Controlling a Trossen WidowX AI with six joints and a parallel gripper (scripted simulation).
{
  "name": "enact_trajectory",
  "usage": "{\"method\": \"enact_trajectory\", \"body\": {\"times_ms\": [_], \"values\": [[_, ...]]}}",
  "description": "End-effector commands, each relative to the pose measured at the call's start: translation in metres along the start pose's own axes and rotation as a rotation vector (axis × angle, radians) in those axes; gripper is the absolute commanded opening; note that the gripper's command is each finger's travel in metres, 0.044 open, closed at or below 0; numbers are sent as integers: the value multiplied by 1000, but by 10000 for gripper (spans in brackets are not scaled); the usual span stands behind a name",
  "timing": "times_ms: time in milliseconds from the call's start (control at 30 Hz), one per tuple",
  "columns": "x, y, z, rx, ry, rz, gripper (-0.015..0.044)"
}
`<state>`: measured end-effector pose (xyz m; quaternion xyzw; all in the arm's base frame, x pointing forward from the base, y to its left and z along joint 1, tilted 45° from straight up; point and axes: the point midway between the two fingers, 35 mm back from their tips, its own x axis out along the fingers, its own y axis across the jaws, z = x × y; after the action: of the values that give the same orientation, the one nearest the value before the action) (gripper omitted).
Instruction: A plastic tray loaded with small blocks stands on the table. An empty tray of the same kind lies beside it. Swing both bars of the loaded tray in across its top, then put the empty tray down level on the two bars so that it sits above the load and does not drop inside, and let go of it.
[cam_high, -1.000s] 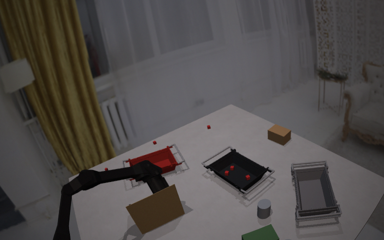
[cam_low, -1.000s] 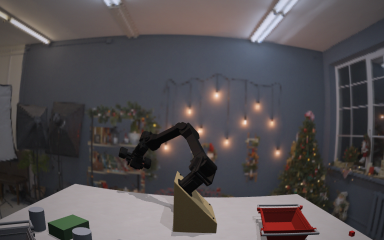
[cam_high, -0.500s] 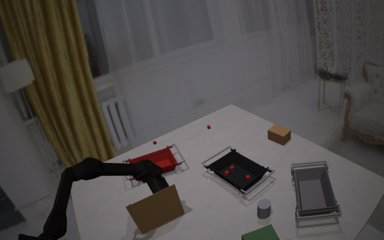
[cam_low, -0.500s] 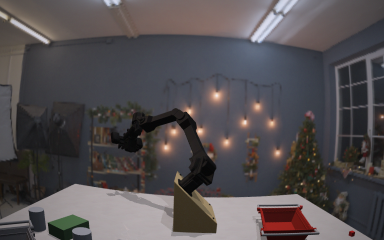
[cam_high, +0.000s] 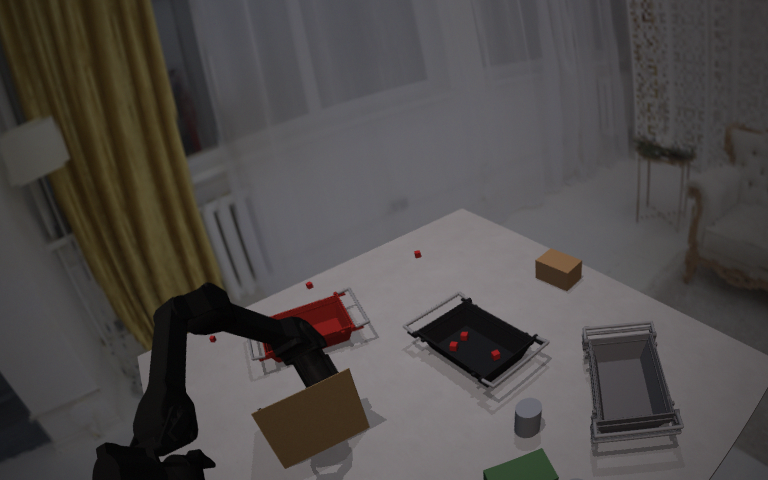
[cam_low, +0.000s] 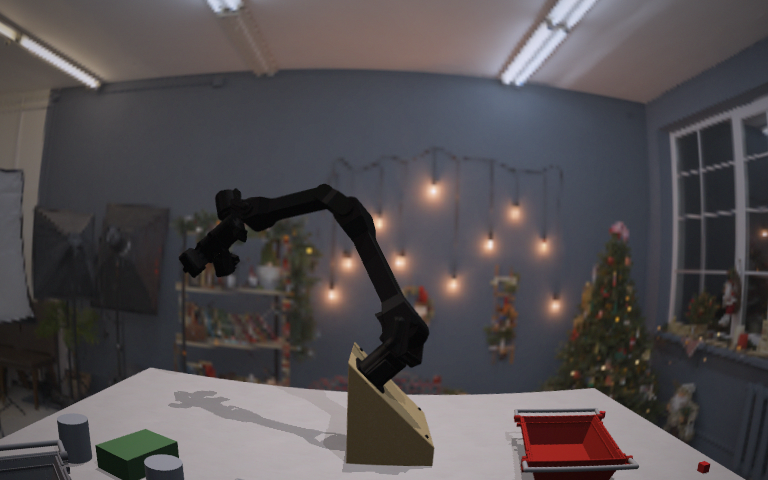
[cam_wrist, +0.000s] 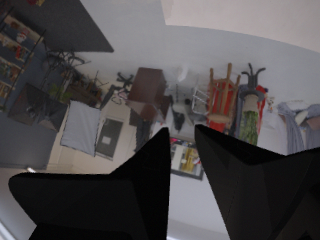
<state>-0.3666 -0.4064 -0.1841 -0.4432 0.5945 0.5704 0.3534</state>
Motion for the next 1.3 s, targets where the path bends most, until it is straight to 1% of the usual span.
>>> {"method": "enact_trajectory", "body": {"times_ms": [0,133,200,367,600,800,900,1000,1267], "values": [[-17,-60,-39,-304,42,-81,82],[-31,-113,-63,-569,79,-146,82],[-37,-145,-66,-718,68,-167,82],[-62,-215,-87,-1097,157,-251,82],[-99,-314,-93,-1578,276,-348,82],[-128,-384,-83,-1923,374,-416,82],[-155,-430,-69,-2199,467,-467,82],[-174,-462,-55,-2401,547,-505,82],[-225,-543,-7,-2911,867,-611,82]]}}
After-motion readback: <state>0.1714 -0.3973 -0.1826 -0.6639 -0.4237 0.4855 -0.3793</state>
